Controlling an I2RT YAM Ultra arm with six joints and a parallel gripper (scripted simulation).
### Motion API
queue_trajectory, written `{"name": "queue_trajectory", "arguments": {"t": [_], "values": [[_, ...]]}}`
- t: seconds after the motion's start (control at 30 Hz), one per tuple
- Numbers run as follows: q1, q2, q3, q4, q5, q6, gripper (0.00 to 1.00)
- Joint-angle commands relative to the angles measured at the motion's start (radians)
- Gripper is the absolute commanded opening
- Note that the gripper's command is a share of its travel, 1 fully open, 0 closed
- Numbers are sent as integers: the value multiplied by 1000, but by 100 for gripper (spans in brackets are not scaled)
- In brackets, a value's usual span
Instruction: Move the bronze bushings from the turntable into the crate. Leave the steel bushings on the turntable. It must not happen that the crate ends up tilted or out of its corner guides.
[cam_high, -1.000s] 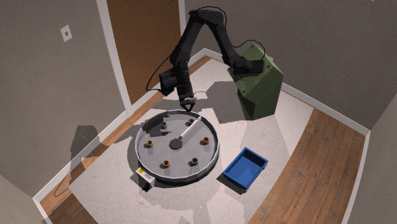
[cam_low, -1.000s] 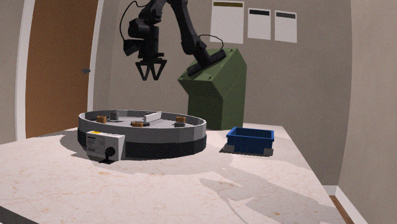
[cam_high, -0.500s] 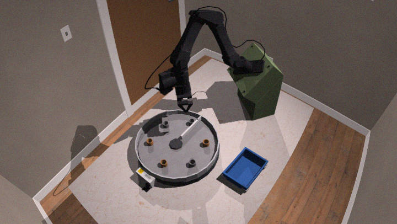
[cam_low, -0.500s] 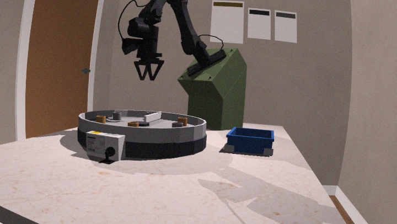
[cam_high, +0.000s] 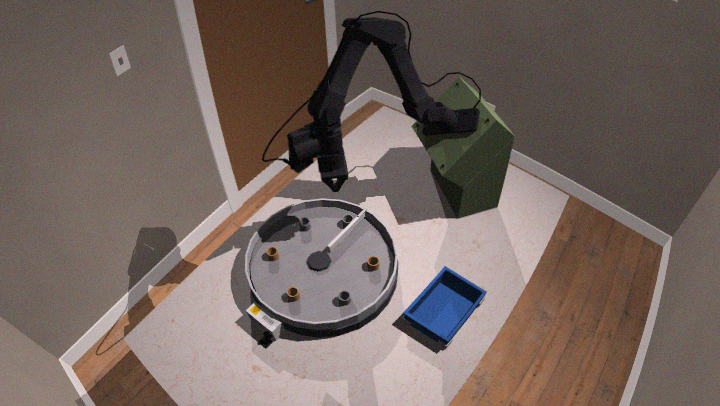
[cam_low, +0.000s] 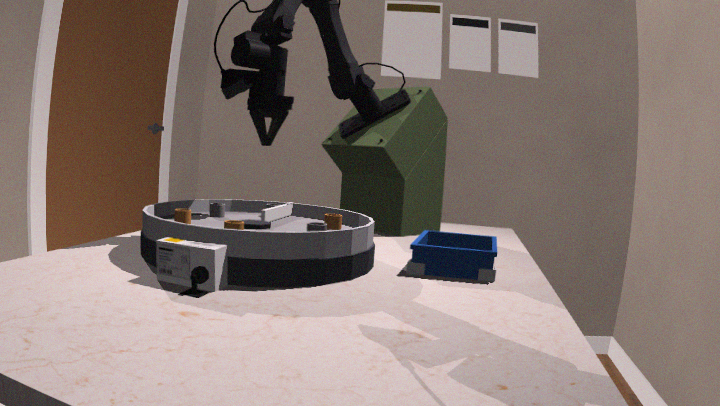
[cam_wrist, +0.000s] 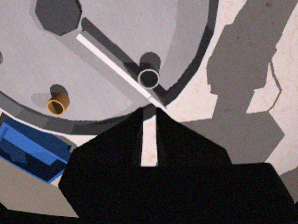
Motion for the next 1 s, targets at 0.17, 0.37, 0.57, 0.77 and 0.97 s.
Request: {"name": "queue_trajectory", "arguments": {"t": [0.17,0.37,0.57,0.77,0.97], "values": [[8,2,29,17,14,7,11],[8,2,29,17,14,7,11],[8,2,29,17,14,7,11],[8,2,29,17,14,7,15],[8,2,29,17,14,7,15]]}}
